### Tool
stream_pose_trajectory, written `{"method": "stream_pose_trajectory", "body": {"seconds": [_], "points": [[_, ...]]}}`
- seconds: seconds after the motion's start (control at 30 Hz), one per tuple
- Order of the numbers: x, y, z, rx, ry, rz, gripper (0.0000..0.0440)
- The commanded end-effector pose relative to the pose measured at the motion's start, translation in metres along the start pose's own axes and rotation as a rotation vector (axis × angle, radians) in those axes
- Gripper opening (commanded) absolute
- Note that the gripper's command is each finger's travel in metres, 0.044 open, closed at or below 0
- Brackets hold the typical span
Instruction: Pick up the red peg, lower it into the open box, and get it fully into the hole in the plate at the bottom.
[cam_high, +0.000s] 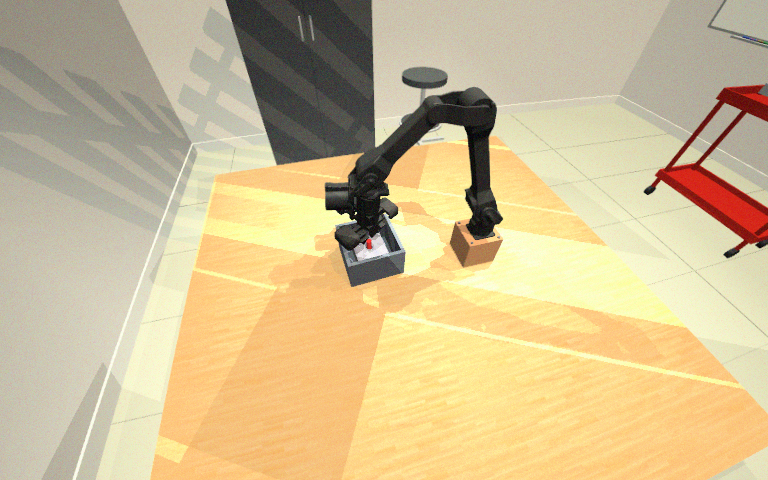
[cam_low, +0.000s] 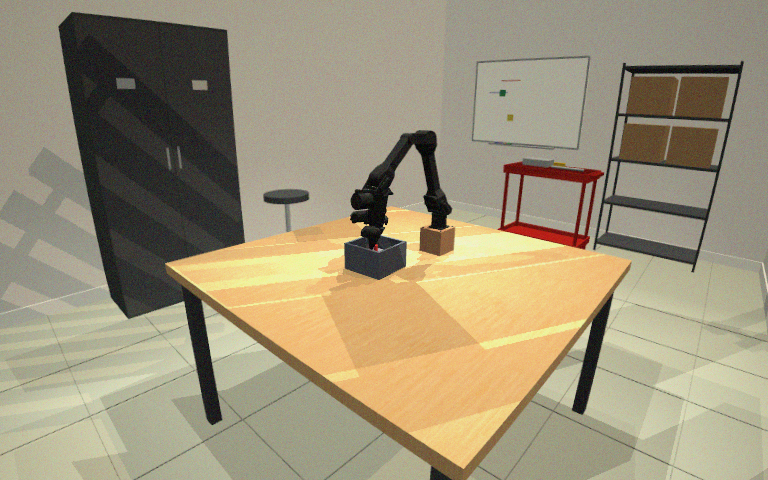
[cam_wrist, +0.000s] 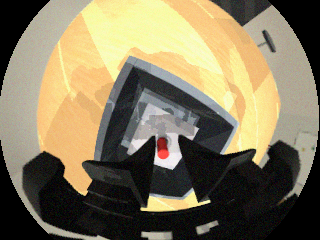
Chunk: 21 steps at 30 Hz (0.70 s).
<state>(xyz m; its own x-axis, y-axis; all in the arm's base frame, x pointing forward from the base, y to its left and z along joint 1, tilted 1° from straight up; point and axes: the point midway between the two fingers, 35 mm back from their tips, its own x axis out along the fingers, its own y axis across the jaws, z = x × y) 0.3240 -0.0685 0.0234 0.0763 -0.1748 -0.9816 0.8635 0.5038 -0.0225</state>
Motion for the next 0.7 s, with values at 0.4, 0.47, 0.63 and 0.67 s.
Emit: {"method": "stream_pose_trajectory", "body": {"seconds": [0.4,0.47,0.63,0.67], "points": [[0.004,0.021,0.045,-0.027,-0.051,0.028,0.0438],[0.002,0.024,0.053,-0.022,-0.071,0.041,0.044],[-0.002,0.027,0.073,-0.005,-0.117,0.062,0.044],[-0.003,0.028,0.077,-0.001,-0.127,0.065,0.044]]}}
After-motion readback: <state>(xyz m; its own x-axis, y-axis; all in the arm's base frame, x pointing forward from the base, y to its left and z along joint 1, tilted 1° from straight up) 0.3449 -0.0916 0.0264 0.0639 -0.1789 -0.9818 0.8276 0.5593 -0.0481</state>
